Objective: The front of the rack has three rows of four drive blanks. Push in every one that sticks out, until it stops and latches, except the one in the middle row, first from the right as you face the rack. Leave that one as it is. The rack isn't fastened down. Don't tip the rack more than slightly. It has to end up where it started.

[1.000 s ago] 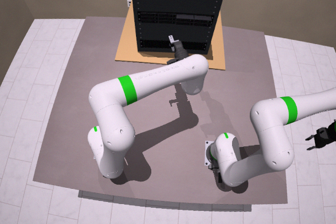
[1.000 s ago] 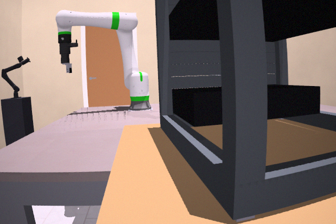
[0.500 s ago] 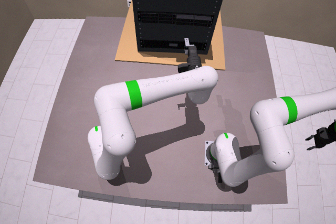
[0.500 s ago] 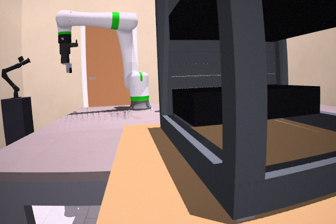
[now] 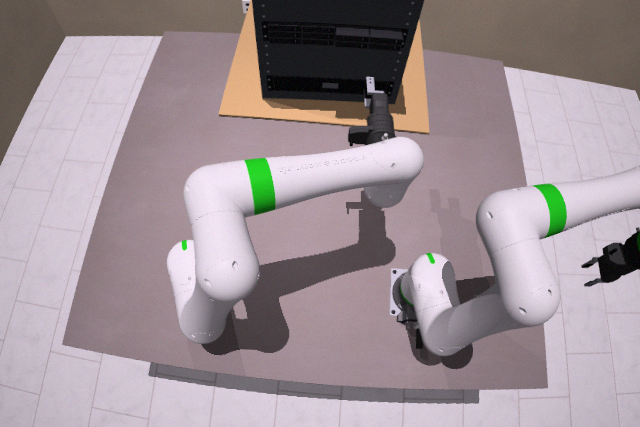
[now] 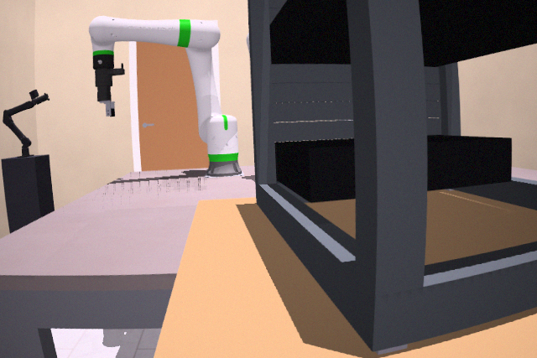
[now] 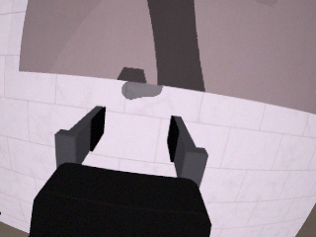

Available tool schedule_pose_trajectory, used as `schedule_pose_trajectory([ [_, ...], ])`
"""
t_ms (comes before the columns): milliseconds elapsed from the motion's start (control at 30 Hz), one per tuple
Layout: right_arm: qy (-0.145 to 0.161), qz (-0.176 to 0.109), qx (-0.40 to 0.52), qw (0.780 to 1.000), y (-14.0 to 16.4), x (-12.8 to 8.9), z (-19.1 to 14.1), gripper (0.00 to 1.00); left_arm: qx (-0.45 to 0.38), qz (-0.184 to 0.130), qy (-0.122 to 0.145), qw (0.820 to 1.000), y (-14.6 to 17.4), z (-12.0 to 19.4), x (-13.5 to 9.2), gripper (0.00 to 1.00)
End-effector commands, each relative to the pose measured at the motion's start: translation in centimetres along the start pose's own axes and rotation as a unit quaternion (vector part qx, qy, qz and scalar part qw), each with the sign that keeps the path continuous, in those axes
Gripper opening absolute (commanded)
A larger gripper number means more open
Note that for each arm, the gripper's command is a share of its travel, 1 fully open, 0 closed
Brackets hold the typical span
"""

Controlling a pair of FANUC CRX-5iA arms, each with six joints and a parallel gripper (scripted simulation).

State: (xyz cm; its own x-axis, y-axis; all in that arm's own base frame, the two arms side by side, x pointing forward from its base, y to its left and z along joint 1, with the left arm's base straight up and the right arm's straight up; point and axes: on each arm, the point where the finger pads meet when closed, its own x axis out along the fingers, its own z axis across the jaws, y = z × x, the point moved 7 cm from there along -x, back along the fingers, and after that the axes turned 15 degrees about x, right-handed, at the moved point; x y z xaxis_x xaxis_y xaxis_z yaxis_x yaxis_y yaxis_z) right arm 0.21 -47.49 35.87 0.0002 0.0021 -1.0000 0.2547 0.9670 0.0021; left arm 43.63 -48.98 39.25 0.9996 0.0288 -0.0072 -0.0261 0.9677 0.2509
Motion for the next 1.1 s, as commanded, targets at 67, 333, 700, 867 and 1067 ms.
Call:
schedule_pose_trajectory([
  [67,0.000,-0.001,0.000,1.000,-0.01,-0.09,-0.01,1.00,0.002,-0.004,-0.003,1.000,-0.33,0.25,-0.24,1.00],
  [333,0.000,-0.001,0.000,1.000,-0.01,-0.09,-0.01,1.00,0.004,-0.006,-0.005,1.000,-0.59,0.35,-0.41,1.00],
  [700,0.000,-0.001,0.000,1.000,-0.01,-0.09,-0.01,1.00,0.004,-0.006,-0.005,1.000,-0.59,0.35,-0.41,1.00],
  [867,0.000,-0.001,0.000,1.000,-0.01,-0.09,-0.01,1.00,0.004,-0.006,-0.005,1.000,-0.59,0.35,-0.41,1.00],
  [1067,0.000,-0.001,0.000,1.000,-0.01,-0.09,-0.01,1.00,0.004,-0.006,-0.005,1.000,-0.59,0.35,-0.41,1.00],
])
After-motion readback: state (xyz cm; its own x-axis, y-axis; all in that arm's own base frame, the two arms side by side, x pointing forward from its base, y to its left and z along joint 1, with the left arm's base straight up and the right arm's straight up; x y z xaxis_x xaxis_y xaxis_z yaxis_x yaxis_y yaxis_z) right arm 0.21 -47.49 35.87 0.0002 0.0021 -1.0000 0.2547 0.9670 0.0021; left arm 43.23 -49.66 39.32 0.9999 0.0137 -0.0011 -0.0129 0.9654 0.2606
